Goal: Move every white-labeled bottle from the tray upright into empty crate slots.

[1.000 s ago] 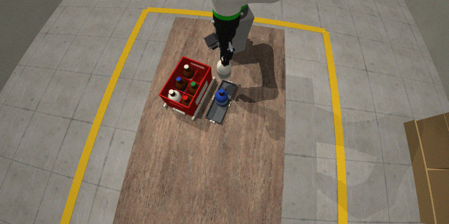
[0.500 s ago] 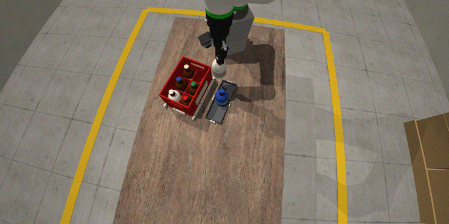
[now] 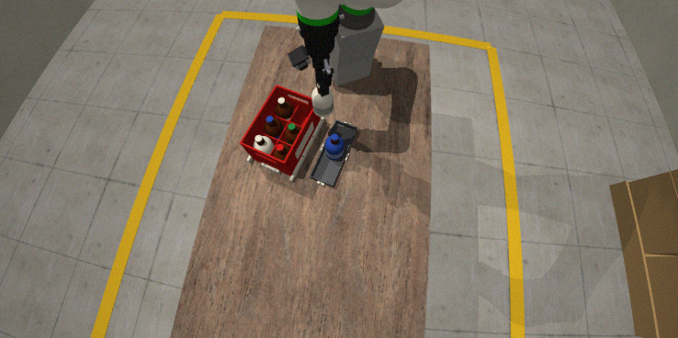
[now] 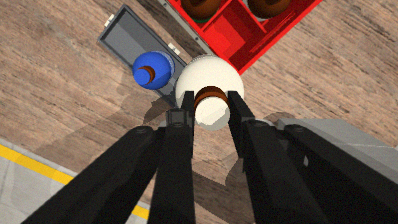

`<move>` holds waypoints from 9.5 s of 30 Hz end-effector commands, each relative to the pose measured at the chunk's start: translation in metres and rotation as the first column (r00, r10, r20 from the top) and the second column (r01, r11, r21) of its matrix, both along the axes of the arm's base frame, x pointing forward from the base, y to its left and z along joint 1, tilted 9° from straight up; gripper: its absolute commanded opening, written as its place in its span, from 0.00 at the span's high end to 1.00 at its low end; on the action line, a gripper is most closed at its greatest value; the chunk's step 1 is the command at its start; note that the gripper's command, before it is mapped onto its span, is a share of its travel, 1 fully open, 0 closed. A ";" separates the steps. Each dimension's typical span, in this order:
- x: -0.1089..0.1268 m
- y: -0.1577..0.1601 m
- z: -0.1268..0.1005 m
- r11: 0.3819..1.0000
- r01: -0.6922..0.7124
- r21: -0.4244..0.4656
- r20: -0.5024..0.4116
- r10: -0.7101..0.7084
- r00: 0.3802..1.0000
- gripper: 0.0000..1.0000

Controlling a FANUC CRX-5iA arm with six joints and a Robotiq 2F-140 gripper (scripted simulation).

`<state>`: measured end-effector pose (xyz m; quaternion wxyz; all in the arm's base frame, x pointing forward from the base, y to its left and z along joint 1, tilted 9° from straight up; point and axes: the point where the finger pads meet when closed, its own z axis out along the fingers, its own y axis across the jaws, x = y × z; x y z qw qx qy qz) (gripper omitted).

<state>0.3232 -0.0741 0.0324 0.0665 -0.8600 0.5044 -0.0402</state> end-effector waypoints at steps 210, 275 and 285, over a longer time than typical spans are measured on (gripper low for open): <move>-0.002 -0.080 -0.066 1.000 0.000 0.000 0.001 0.000 1.000 0.90; 0.007 -0.075 -0.130 1.000 0.000 0.000 0.001 0.000 1.000 0.90; 0.008 -0.075 -0.139 1.000 0.000 0.000 0.001 0.000 1.000 0.90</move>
